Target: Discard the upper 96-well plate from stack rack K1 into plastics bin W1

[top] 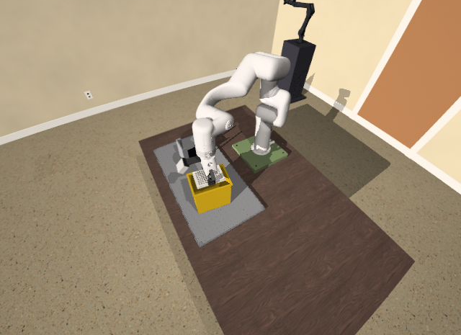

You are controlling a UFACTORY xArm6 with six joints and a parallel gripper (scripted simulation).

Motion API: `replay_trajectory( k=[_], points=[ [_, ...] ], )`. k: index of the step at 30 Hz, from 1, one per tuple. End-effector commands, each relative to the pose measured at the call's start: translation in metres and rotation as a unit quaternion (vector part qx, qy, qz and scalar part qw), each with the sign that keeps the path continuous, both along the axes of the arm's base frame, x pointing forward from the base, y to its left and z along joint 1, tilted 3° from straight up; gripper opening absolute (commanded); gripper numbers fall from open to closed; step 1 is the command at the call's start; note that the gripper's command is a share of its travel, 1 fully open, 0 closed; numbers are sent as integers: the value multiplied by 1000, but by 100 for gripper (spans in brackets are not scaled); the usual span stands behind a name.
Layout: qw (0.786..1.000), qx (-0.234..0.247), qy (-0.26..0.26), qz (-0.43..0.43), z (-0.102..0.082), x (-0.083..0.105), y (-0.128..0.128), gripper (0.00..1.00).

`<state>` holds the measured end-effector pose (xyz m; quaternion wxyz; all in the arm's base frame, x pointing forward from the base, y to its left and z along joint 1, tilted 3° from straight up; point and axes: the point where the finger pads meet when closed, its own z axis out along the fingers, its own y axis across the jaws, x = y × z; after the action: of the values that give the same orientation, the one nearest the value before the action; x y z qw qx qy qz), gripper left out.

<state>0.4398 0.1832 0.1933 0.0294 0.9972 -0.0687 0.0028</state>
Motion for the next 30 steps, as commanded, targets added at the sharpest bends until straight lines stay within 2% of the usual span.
replay_trajectory(
  k=[1,25,26,30],
  points=[
    [1000,1,-2,0,1,1,0,0],
    [1000,1,-2,0,-2,1,0,0],
    [1000,1,-2,0,-3,1,0,100],
    [1000,1,-2,0,-3,1,0,100]
  ],
)
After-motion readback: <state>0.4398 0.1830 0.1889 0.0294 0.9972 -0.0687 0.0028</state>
